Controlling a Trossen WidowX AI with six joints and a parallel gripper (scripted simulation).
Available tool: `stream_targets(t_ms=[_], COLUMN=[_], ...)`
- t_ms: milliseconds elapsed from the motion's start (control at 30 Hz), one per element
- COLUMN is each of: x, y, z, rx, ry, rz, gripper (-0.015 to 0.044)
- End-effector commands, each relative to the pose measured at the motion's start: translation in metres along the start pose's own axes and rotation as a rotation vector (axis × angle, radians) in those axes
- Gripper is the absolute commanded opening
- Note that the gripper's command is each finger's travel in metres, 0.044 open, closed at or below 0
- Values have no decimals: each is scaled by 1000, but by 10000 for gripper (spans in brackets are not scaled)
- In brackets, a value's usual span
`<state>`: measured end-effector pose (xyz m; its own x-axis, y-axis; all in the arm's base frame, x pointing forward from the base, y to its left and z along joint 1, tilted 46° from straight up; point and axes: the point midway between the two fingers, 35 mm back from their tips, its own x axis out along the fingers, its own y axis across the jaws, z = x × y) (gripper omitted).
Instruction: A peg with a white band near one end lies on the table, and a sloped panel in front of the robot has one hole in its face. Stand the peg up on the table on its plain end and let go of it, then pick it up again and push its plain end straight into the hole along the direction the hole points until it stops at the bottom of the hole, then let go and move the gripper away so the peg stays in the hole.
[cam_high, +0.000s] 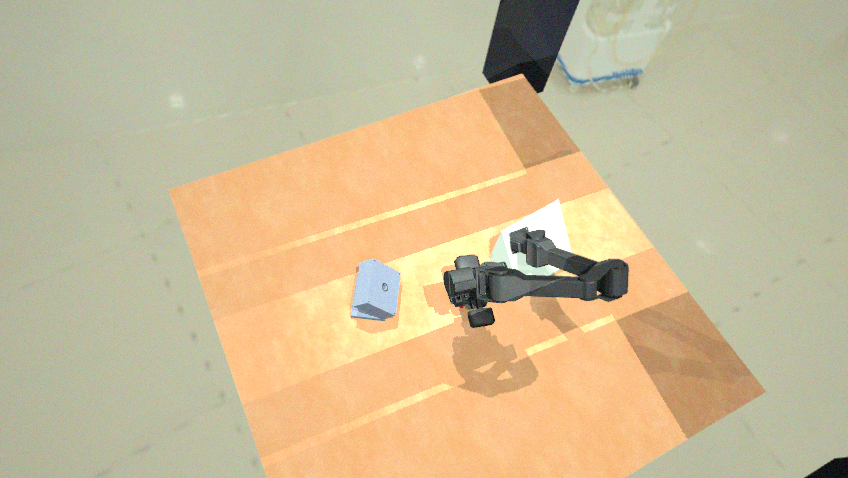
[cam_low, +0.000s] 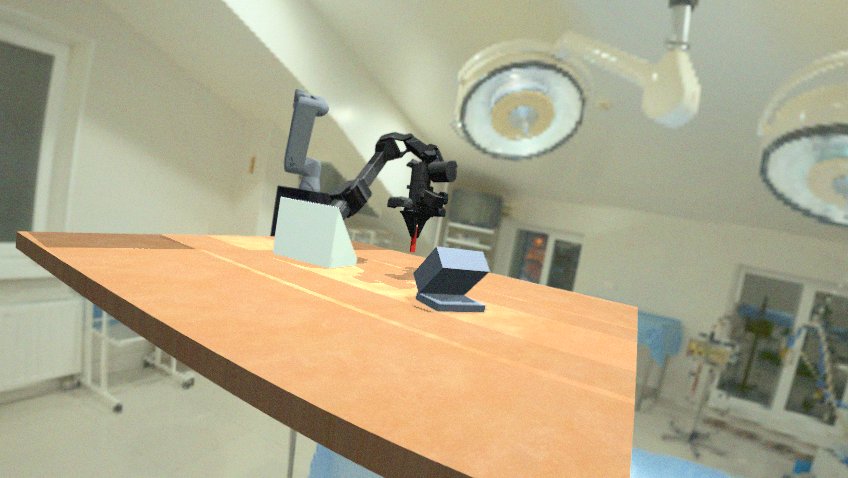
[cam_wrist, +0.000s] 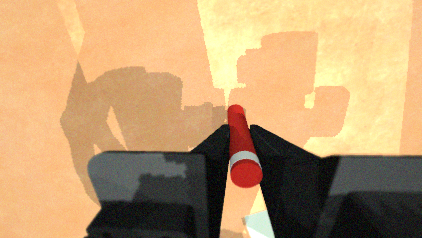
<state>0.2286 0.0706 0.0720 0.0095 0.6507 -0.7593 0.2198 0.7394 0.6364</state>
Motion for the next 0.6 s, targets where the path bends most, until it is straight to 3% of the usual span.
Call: stream_targets(t_ms=[0, 567], x=[1, -2], y=[-6, -22], z=[5, 31], rx=[24, 85], ry=[-31, -173], rz=[-18, -60], gripper=[0, 0])
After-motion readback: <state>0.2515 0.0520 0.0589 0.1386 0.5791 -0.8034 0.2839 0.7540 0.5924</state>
